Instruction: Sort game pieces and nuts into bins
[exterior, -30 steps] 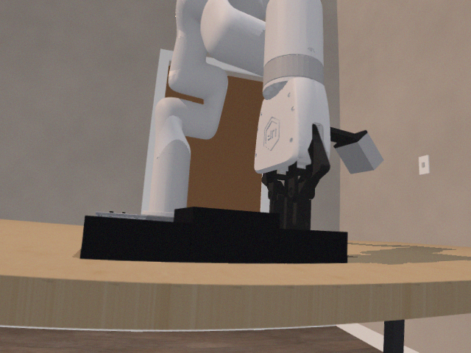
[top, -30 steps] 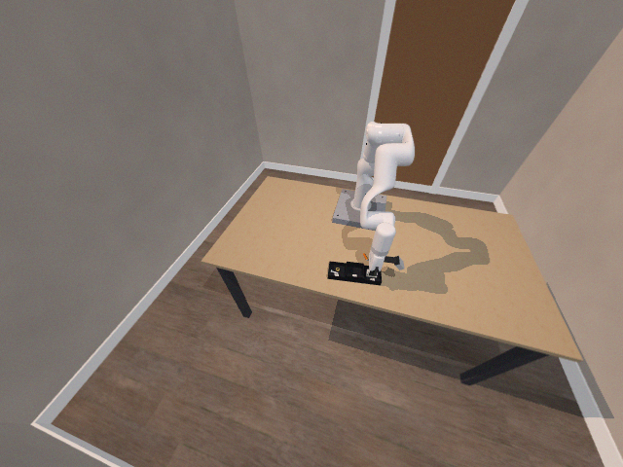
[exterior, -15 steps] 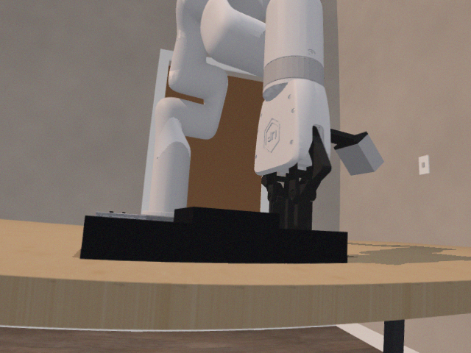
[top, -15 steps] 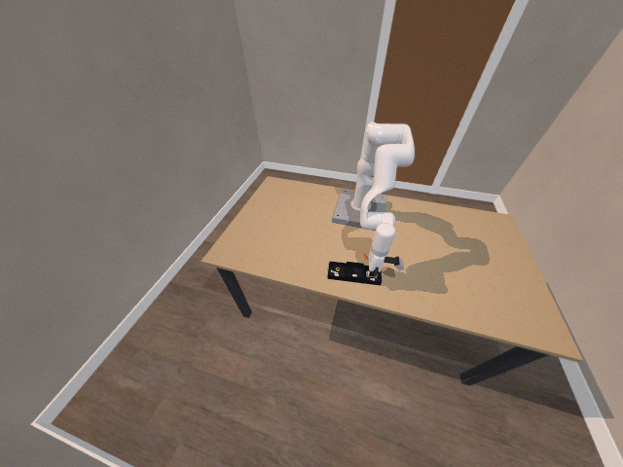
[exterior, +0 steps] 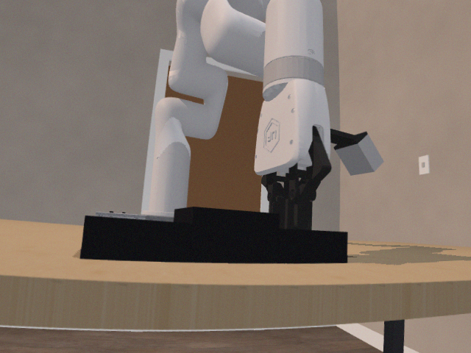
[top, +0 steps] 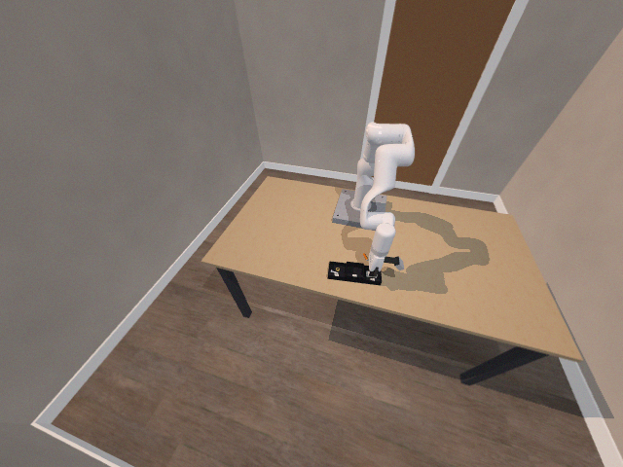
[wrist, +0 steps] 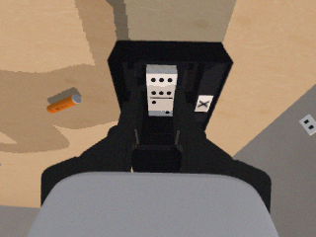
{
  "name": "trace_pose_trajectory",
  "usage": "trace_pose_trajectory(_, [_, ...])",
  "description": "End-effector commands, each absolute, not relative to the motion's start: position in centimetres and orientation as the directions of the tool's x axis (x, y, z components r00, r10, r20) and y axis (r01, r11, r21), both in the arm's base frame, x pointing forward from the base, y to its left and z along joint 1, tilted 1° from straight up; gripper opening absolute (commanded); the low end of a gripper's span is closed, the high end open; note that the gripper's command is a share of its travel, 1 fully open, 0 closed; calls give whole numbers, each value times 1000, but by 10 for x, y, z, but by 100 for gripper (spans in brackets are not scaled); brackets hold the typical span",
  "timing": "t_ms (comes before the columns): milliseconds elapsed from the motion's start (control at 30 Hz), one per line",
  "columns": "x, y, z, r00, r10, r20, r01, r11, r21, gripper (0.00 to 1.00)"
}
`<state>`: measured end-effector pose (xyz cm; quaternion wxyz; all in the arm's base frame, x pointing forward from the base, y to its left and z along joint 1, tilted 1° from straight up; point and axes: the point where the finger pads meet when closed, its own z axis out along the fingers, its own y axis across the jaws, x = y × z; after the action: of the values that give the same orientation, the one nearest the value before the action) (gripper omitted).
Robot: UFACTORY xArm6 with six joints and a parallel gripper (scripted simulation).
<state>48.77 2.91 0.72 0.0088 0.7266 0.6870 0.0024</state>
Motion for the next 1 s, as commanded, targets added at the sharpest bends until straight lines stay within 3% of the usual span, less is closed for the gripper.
trace_pose_trajectory(0, [489,29,13,56,998,-8,998,-56,21,31])
trace_pose_trajectory(967, [489,30,53,56,998,-8,998,-56,21,31])
